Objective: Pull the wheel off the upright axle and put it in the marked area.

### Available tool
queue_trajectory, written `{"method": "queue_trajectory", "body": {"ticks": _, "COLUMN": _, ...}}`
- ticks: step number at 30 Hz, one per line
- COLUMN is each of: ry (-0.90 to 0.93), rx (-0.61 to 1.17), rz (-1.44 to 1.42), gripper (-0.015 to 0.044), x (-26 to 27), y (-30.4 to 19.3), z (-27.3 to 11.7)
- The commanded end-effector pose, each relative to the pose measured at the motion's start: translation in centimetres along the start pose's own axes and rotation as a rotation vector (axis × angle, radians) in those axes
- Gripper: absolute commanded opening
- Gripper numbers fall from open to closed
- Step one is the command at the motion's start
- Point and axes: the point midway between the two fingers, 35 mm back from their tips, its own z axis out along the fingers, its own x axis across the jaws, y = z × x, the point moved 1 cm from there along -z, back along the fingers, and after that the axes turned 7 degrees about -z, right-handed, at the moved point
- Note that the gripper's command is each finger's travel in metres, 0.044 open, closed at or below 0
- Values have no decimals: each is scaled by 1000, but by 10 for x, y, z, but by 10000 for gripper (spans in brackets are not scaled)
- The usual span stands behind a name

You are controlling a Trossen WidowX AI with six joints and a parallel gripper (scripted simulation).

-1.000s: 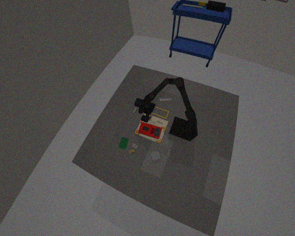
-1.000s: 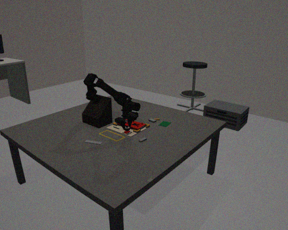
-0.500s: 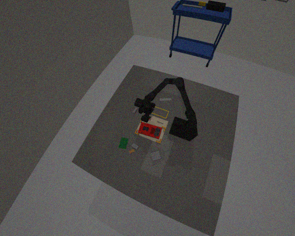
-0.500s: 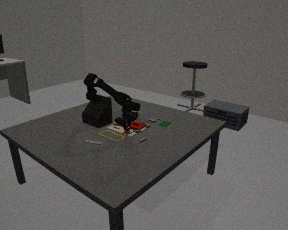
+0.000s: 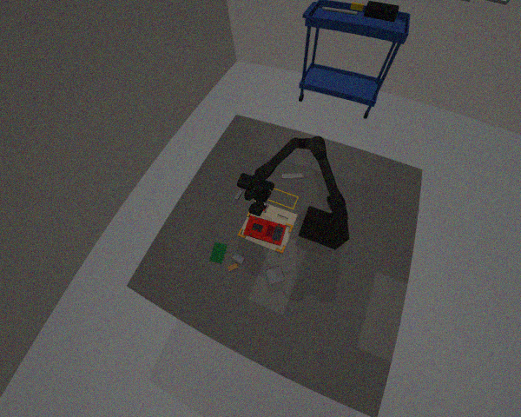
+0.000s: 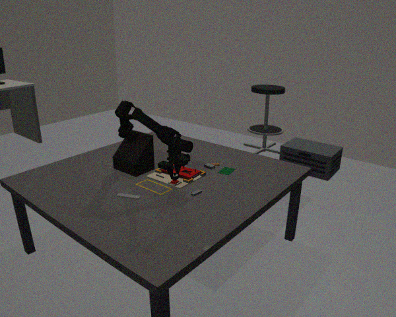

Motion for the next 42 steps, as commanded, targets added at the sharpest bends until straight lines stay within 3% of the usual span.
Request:
{"method": "queue_trajectory", "body": {"ticks": 1, "ry": -1, "rx": 0, "rz": 0, "gripper": 0, "x": 0, "y": 0, "z": -3}}
{"method": "queue_trajectory", "body": {"ticks": 42, "ry": -2, "rx": -2, "rz": -1, "gripper": 0, "x": 0, "y": 0, "z": -16}}
